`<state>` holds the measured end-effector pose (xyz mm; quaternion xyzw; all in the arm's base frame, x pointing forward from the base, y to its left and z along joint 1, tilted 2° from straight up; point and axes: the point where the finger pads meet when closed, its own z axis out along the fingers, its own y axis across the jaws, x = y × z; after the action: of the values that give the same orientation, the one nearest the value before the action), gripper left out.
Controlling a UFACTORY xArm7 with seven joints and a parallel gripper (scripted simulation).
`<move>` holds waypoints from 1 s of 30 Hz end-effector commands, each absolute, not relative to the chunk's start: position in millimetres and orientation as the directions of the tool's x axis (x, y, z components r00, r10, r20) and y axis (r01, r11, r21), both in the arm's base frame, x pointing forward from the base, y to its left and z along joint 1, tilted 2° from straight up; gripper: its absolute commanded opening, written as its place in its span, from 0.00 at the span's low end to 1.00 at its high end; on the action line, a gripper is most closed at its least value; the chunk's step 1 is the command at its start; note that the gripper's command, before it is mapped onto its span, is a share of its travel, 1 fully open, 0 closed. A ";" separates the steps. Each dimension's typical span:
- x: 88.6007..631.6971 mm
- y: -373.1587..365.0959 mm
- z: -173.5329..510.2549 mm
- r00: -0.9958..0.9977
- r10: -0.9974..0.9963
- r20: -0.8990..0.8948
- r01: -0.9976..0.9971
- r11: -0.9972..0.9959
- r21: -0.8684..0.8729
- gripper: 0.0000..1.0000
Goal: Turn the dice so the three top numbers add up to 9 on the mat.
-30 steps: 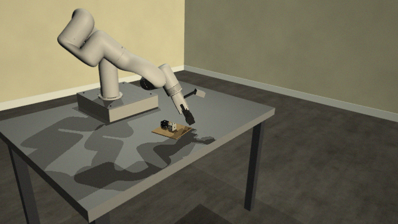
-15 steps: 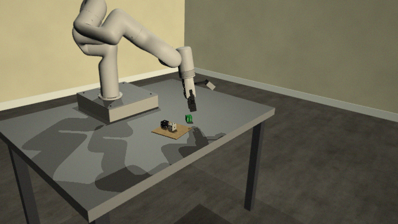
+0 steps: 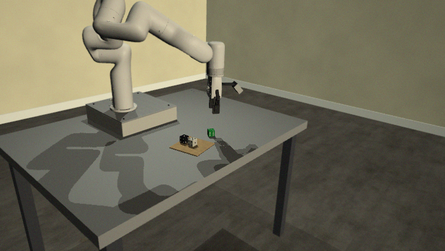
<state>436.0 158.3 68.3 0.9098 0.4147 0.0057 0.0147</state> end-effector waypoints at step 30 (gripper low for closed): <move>432.1 155.3 56.3 0.052 0.998 -0.023 0.998 -0.052 0.019 1.00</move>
<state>431.4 154.8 55.8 0.7455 0.6663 -0.0014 0.0174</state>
